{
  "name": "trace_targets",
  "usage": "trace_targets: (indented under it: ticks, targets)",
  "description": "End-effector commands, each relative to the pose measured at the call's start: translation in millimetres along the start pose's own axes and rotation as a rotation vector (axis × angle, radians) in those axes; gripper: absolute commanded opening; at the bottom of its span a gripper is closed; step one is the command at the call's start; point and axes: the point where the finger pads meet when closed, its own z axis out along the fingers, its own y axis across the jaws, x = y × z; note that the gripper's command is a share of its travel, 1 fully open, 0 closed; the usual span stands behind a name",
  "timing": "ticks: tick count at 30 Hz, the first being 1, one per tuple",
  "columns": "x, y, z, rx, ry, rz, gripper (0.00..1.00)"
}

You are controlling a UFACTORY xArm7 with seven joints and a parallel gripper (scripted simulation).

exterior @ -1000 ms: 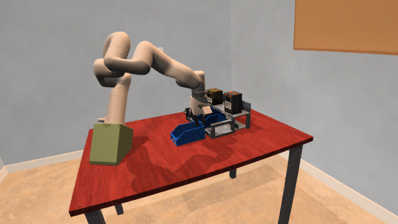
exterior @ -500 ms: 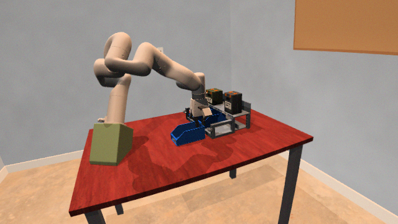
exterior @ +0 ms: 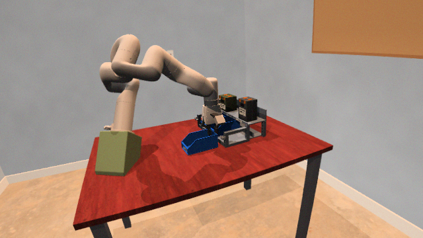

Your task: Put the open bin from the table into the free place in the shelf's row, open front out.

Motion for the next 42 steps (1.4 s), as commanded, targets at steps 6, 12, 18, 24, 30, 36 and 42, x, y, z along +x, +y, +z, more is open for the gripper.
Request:
trace_targets:
  ticks: [6,12,18,24,30,36,42]
  targets:
    - [0.7,-1.2,-1.2,0.003,0.002,0.000,0.33]
    - [0.7,-1.3,-1.2,0.003,0.002,0.000,0.00]
    - [0.7,-1.3,-1.2,0.003,0.002,0.000,0.00]
    - [0.7,-1.2,-1.2,0.003,0.002,0.000,0.00]
    - [0.7,-1.2,-1.2,0.003,0.002,0.000,0.00]
    - [0.7,-1.2,-1.2,0.003,0.002,0.000,0.00]
    - [0.7,-1.2,-1.2,0.003,0.002,0.000,0.00]
